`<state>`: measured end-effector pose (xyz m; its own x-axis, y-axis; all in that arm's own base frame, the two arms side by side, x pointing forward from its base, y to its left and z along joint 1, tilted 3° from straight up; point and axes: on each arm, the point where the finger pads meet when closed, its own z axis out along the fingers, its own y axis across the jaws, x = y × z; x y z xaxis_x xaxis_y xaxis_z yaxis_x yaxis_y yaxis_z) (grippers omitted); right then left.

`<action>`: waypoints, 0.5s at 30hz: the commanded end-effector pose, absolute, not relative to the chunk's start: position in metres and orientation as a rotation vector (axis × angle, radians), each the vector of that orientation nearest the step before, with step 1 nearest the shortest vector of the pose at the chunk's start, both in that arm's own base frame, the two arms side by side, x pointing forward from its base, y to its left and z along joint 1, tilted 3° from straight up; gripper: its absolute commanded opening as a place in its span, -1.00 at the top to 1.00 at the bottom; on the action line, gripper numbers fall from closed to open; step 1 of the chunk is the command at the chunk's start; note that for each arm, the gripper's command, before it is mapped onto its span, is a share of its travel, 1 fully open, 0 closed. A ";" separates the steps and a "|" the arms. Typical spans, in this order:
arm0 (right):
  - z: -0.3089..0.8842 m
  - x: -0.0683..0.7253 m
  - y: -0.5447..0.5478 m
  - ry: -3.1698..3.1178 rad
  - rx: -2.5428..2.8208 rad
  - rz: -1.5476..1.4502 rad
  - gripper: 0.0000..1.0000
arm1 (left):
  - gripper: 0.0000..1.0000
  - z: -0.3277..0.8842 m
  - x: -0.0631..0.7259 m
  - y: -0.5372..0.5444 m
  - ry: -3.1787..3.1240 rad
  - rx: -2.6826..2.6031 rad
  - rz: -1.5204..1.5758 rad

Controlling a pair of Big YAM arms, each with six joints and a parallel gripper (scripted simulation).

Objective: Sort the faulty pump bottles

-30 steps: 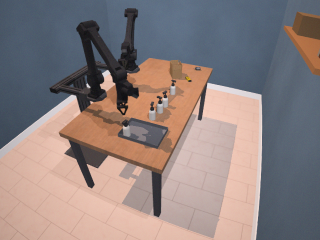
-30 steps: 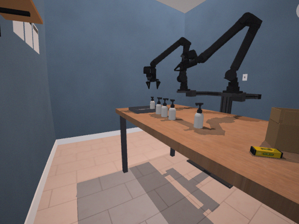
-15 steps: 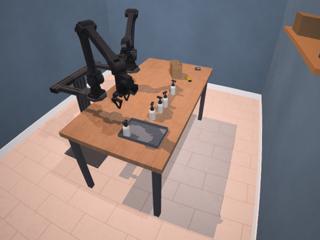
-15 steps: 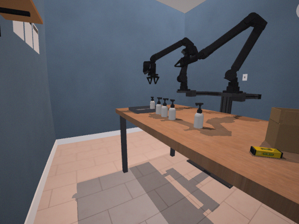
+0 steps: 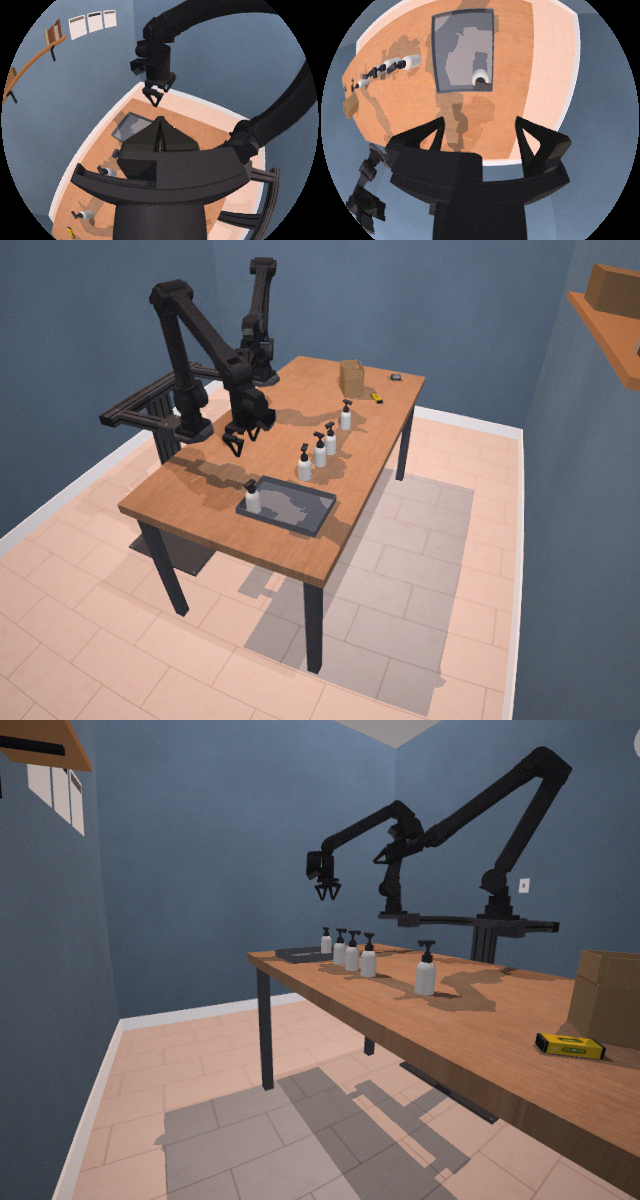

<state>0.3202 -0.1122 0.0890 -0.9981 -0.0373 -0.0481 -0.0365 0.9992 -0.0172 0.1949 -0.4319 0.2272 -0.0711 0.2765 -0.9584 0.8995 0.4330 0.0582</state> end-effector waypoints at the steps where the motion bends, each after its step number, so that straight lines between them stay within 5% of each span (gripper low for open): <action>1: 0.100 0.337 -0.110 3.084 -0.015 -0.032 -1.00 | 1.00 0.238 0.197 -0.440 1.588 1.045 -0.727; 15: 0.119 0.424 0.135 3.087 0.130 -0.021 -1.00 | 1.00 0.238 0.197 -0.440 1.588 1.045 -0.727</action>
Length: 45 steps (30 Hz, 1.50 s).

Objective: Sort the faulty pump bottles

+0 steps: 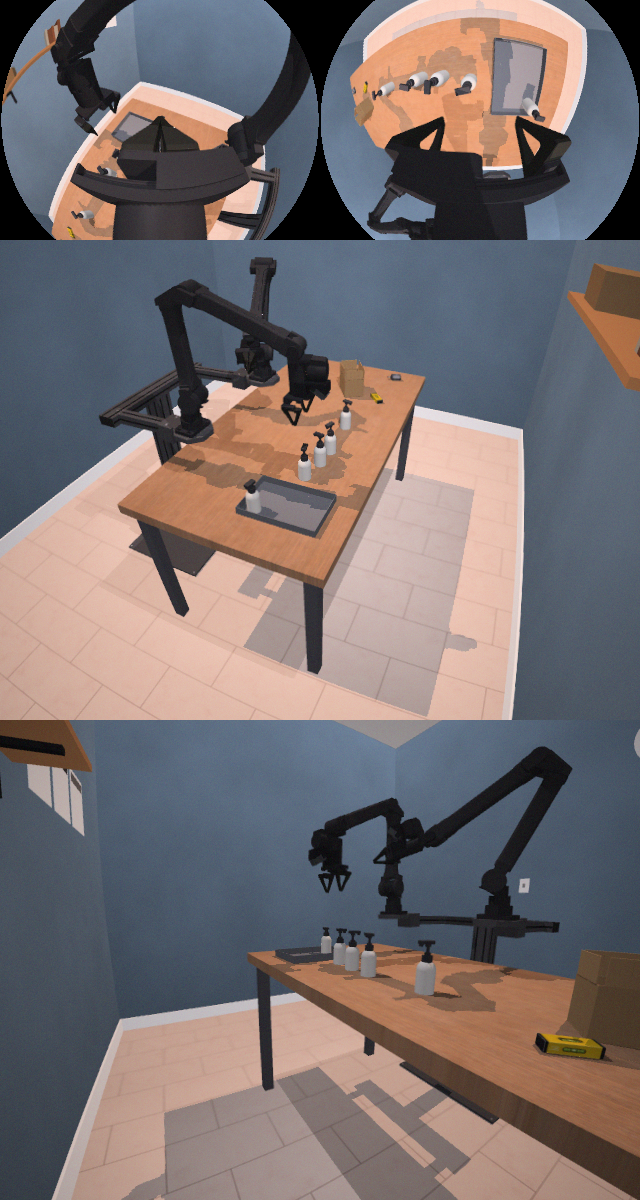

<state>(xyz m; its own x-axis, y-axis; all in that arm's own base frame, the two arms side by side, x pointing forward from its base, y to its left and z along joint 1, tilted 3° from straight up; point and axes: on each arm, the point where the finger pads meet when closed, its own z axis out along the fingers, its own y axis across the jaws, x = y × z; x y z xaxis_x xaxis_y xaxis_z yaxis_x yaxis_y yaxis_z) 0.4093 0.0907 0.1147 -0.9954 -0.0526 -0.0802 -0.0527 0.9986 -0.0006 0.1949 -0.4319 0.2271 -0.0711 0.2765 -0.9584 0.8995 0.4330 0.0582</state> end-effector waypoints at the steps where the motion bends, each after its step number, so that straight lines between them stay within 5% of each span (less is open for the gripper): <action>1: 0.119 0.424 0.135 3.087 0.130 -0.021 -1.00 | 1.00 0.238 0.197 -0.440 1.588 1.045 -0.727; 16: 0.123 0.377 0.331 3.081 -0.005 -0.022 -1.00 | 1.00 0.238 0.197 -0.440 1.588 1.045 -0.727; 45: 0.122 0.370 0.335 3.080 -0.050 -0.018 -1.00 | 1.00 0.238 0.197 -0.440 1.588 1.045 -0.727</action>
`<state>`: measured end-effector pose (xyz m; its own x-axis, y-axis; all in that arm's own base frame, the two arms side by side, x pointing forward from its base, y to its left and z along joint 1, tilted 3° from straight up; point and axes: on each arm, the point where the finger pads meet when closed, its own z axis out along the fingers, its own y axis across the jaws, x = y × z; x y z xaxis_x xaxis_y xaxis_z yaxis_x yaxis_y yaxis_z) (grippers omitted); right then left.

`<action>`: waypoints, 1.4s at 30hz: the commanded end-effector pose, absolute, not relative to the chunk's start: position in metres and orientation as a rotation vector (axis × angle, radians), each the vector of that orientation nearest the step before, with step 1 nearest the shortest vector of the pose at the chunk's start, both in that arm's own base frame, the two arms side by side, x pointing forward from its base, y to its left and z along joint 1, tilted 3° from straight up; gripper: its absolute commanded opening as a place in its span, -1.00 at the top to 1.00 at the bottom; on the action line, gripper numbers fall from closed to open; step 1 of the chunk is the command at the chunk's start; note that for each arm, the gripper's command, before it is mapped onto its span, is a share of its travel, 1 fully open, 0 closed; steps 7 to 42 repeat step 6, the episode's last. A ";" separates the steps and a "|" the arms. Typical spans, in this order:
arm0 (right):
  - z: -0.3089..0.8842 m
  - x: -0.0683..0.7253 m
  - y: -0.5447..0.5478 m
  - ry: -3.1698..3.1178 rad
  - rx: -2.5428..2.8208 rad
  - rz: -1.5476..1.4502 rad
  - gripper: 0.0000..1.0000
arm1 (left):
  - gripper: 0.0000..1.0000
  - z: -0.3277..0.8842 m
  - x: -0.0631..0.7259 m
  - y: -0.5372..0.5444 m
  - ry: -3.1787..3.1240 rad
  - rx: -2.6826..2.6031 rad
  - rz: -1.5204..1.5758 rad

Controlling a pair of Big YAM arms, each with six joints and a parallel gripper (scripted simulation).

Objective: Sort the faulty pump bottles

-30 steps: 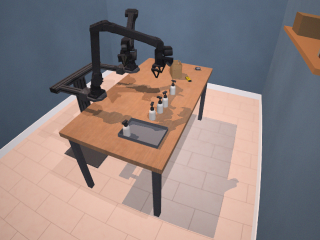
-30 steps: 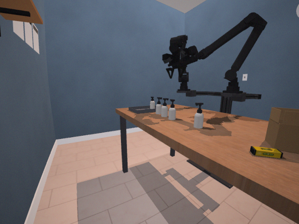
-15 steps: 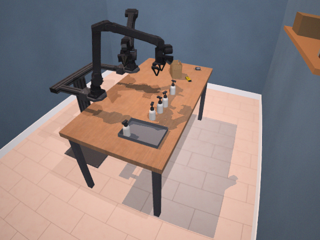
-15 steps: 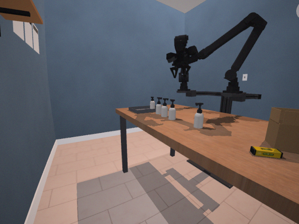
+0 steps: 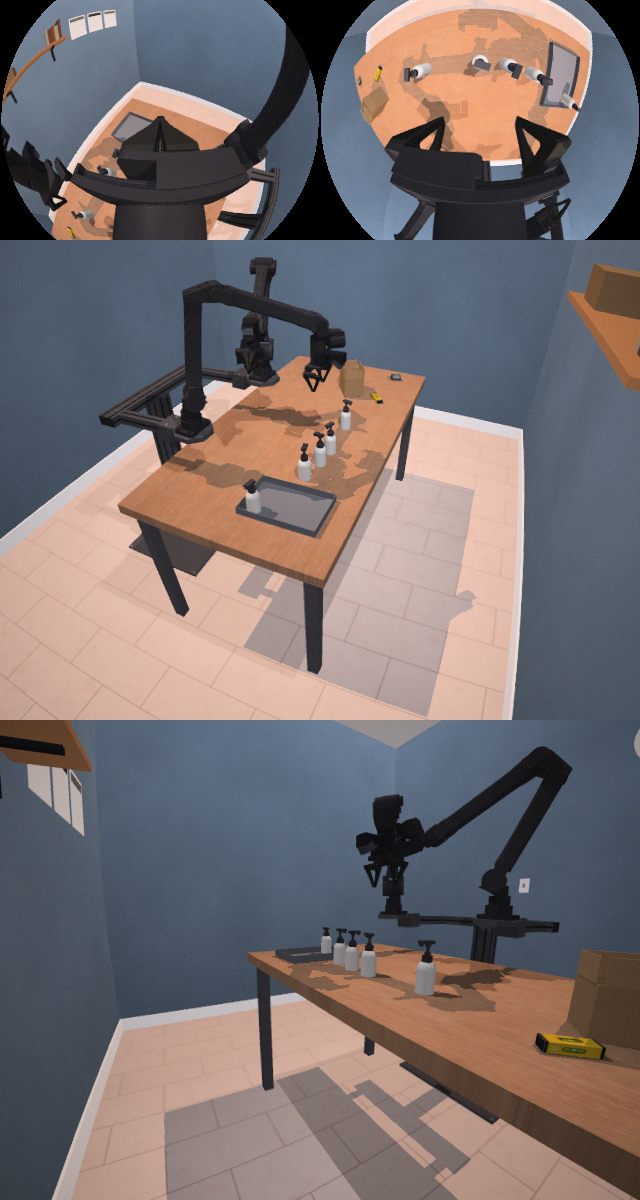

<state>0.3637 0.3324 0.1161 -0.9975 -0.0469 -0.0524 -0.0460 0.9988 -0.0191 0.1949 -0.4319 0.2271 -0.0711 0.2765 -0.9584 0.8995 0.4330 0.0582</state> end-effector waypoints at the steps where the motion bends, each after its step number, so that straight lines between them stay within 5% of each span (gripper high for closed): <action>1: 0.122 0.370 0.335 3.080 -0.050 -0.018 -1.00 | 1.00 0.238 0.197 -0.440 1.588 1.045 -0.727; 42: 0.122 0.370 0.335 3.080 -0.050 -0.018 -1.00 | 1.00 0.238 0.197 -0.440 1.588 1.045 -0.727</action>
